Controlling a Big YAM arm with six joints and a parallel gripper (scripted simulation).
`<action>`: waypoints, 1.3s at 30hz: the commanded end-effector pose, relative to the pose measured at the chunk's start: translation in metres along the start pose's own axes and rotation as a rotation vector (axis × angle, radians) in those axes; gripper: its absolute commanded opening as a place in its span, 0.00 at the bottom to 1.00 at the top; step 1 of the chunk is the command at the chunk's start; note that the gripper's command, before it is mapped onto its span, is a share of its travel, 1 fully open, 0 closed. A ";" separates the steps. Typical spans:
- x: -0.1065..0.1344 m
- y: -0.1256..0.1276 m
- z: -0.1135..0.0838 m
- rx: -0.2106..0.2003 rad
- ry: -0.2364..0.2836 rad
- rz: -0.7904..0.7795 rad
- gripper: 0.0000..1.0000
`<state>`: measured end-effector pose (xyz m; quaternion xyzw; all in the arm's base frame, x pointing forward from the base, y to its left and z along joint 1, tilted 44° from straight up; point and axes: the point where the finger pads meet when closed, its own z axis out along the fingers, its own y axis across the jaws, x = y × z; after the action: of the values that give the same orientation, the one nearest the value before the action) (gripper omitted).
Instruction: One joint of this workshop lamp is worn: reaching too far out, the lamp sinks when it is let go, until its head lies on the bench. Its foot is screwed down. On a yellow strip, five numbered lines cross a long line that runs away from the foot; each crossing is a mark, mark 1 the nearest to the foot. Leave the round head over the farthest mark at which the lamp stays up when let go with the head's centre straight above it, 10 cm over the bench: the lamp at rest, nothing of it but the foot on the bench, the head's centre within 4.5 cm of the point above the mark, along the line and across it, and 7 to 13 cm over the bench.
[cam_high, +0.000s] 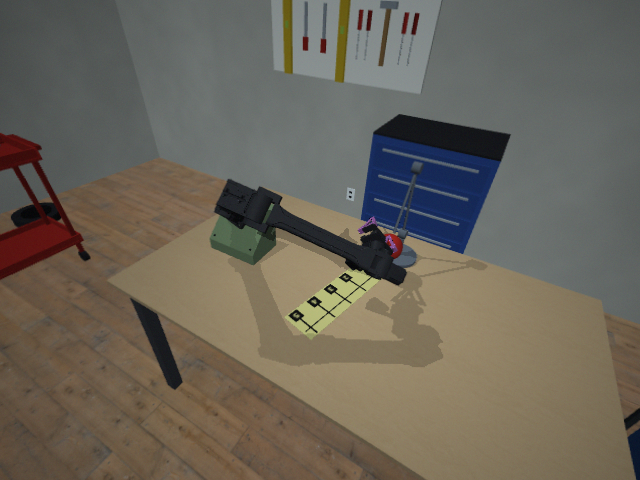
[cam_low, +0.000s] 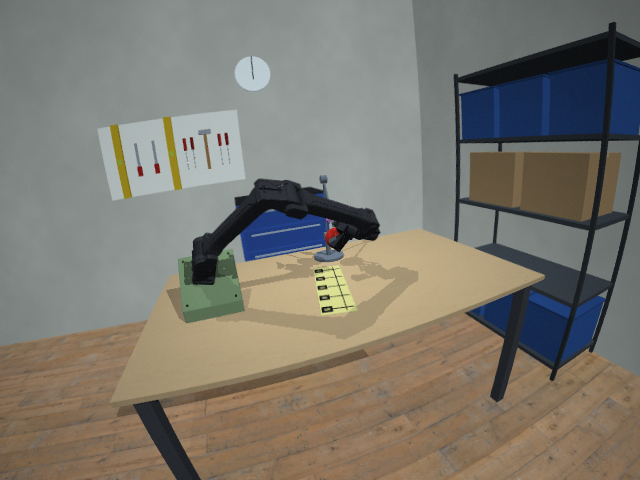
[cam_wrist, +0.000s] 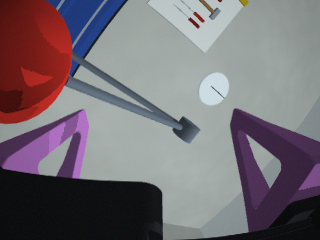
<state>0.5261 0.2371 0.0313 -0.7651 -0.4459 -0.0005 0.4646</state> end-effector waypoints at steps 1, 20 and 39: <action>0.026 -0.015 0.007 -0.039 -0.037 -0.105 1.00; 0.003 0.001 0.002 -0.192 -0.241 -0.205 1.00; -0.013 0.018 -0.007 -0.349 -0.447 -0.318 1.00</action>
<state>0.5343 0.1965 0.0041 -0.7544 -0.6150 0.0335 0.2270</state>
